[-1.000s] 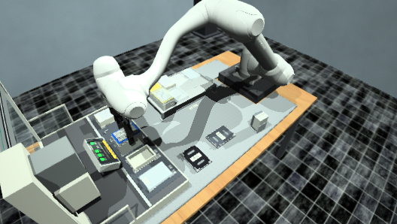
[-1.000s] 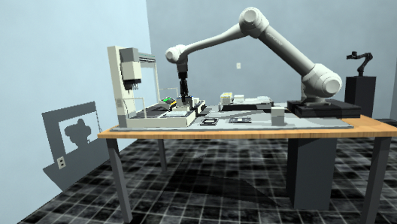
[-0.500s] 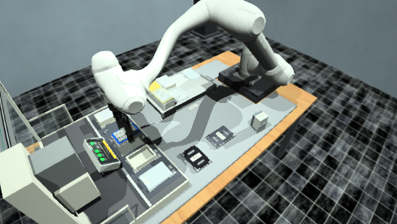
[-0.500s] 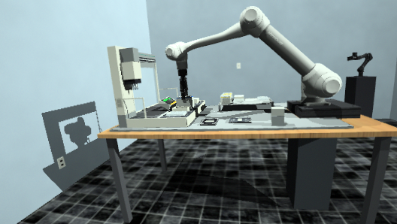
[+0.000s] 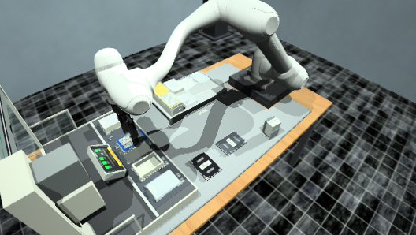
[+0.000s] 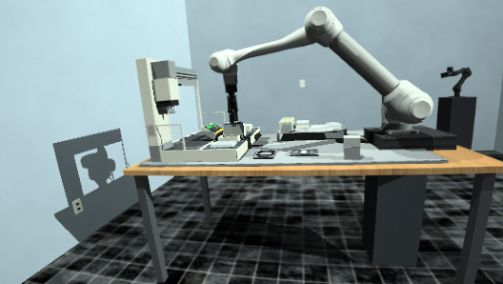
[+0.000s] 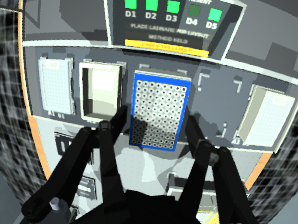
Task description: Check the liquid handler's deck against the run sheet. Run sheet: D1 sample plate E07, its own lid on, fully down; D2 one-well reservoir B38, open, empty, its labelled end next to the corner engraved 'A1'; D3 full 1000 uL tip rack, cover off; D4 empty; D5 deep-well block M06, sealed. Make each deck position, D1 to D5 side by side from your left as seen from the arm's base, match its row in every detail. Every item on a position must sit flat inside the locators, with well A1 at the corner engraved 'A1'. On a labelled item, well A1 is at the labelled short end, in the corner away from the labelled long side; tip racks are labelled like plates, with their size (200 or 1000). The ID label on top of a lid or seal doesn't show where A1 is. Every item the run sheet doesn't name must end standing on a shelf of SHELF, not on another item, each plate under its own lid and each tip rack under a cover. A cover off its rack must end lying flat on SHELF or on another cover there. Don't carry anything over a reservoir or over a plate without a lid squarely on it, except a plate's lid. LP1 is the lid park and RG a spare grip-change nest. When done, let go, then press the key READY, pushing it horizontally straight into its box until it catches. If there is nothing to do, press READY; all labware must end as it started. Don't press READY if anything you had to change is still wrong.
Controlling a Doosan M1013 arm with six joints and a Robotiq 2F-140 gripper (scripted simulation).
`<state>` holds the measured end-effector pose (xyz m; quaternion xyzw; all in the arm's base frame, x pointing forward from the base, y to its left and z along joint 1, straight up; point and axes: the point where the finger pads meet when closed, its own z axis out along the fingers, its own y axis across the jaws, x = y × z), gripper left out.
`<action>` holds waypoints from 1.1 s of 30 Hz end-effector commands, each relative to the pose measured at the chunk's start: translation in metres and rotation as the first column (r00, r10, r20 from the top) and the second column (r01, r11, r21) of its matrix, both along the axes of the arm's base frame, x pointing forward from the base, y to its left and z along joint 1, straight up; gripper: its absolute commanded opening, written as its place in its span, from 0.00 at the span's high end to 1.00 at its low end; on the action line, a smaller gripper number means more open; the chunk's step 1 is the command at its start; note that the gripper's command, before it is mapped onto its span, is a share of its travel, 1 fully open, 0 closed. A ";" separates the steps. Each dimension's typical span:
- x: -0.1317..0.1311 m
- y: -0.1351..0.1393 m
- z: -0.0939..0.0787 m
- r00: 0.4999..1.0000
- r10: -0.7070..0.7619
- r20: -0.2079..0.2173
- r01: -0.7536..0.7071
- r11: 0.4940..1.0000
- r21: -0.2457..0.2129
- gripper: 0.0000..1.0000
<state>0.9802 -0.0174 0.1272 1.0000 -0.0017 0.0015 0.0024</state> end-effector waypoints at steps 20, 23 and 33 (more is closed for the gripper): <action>0.000 0.000 0.034 1.000 0.000 0.003 0.000 1.000 0.000 0.34; 0.000 0.000 0.039 1.000 0.000 0.003 0.000 1.000 0.000 0.34; 0.000 0.000 0.052 1.000 0.000 0.002 0.000 1.000 0.000 0.34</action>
